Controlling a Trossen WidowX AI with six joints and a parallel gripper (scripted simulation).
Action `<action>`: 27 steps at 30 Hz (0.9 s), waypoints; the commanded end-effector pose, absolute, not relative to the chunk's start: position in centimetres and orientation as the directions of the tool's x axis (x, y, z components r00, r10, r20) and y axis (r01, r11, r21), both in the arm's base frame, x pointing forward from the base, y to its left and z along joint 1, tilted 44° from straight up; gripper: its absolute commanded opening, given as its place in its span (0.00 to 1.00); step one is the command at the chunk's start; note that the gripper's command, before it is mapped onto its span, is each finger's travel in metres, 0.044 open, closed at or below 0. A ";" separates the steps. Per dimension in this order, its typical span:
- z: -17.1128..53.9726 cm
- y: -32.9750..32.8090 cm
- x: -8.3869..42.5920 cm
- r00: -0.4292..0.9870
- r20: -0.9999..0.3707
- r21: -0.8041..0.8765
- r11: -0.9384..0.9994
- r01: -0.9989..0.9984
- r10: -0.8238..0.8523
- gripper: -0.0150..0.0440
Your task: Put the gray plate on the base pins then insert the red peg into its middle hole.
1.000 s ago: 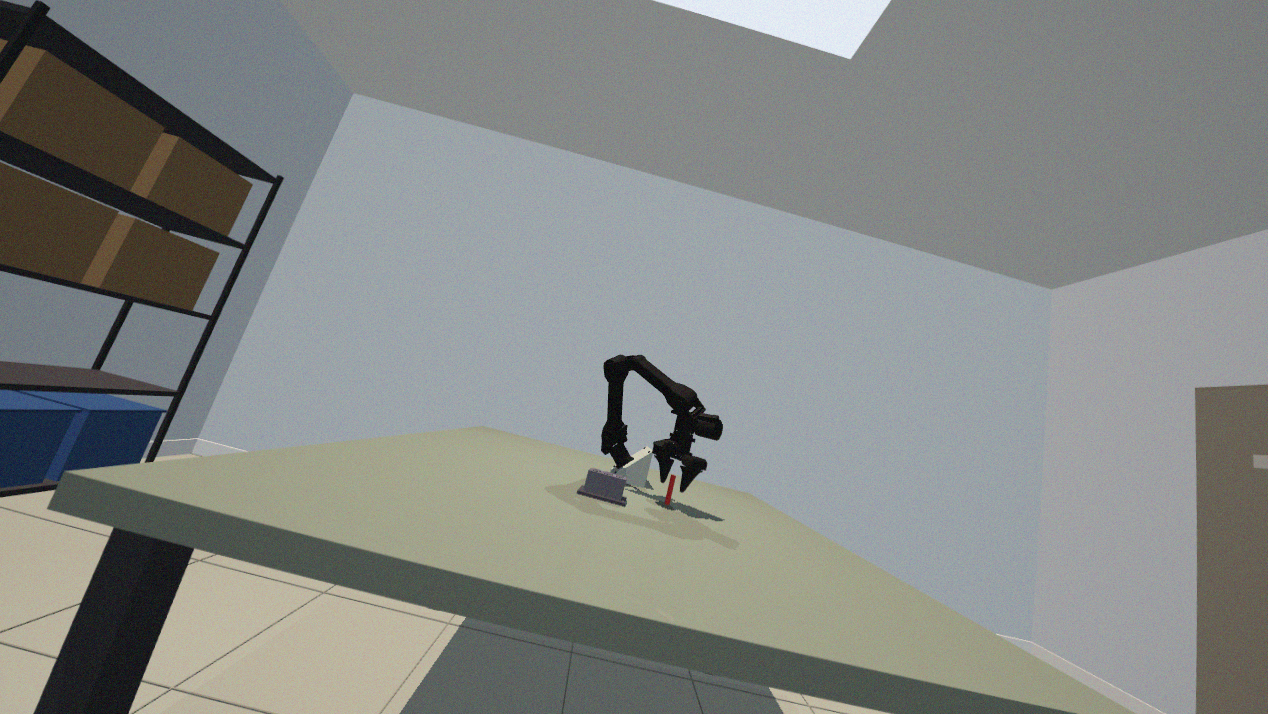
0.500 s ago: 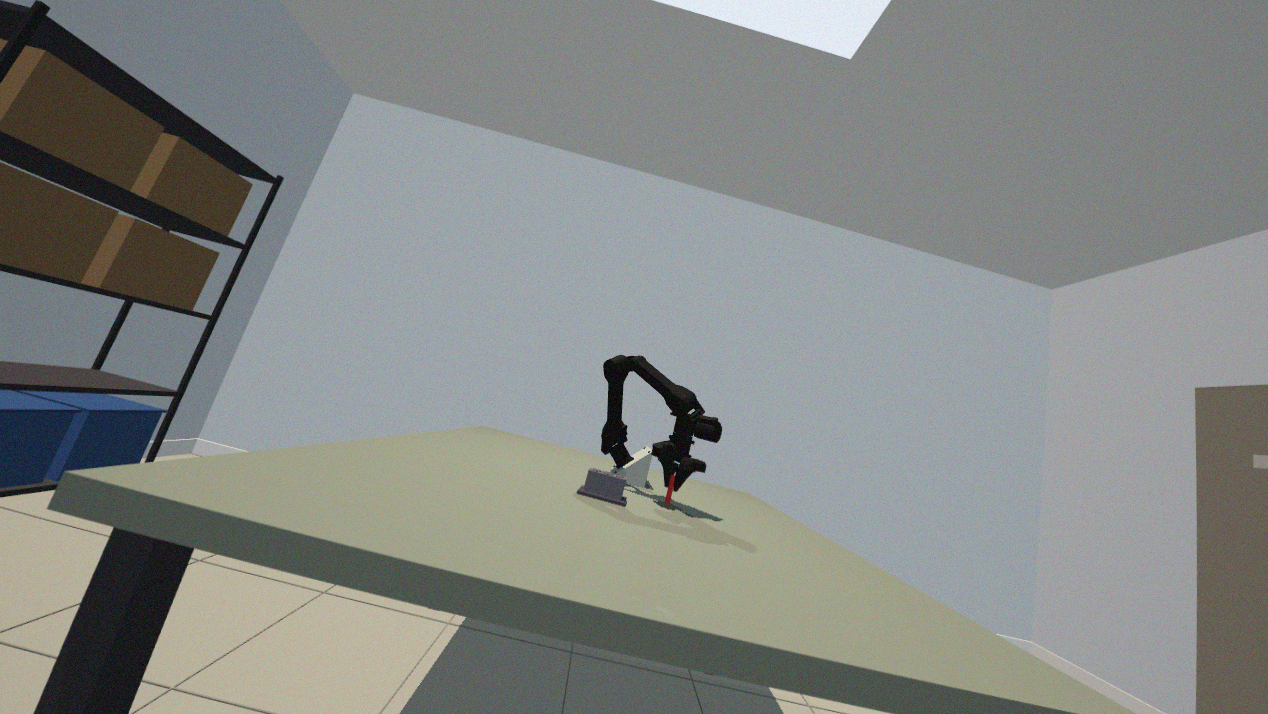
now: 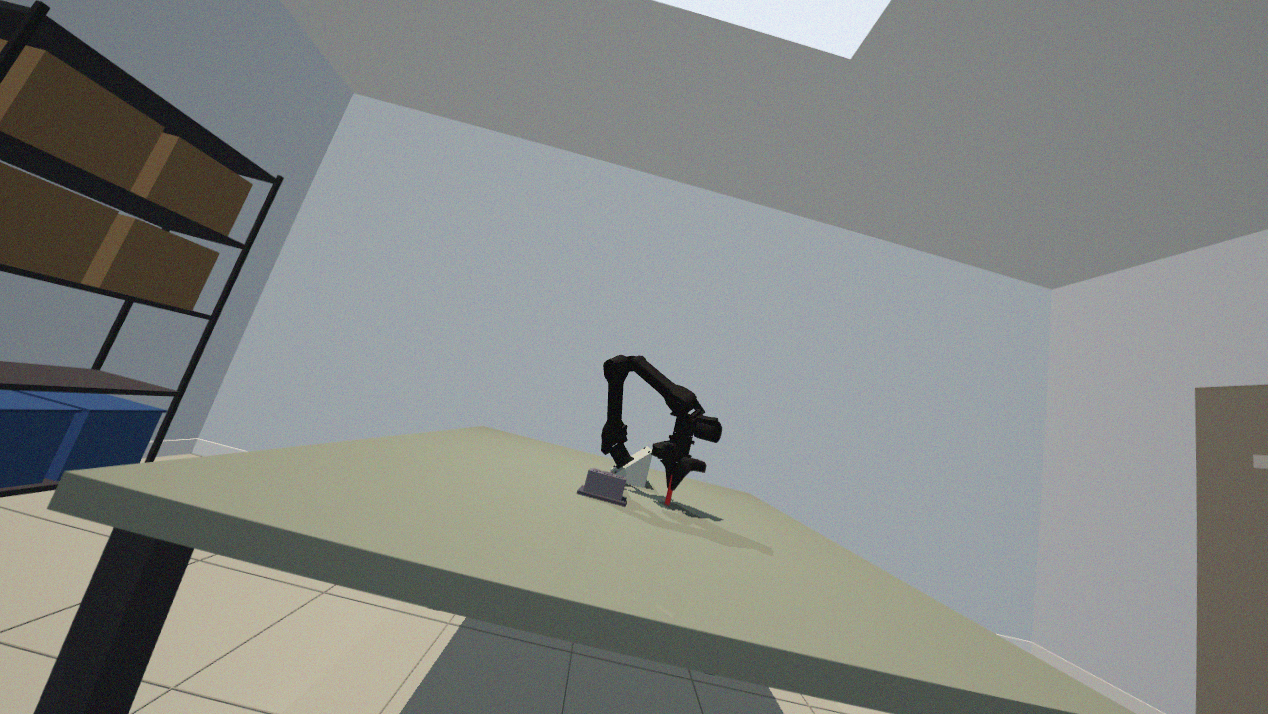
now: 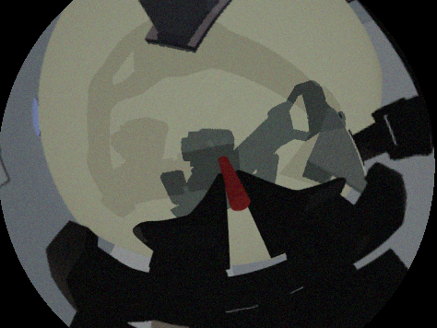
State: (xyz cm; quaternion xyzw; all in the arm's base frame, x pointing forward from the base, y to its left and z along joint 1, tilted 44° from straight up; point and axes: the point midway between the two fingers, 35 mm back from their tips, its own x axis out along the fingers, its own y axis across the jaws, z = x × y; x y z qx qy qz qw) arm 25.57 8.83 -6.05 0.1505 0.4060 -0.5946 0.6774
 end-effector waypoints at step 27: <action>-0.9 13.9 26.3 -0.039 -0.725 -0.289 0.253 0.923 -0.688 0.25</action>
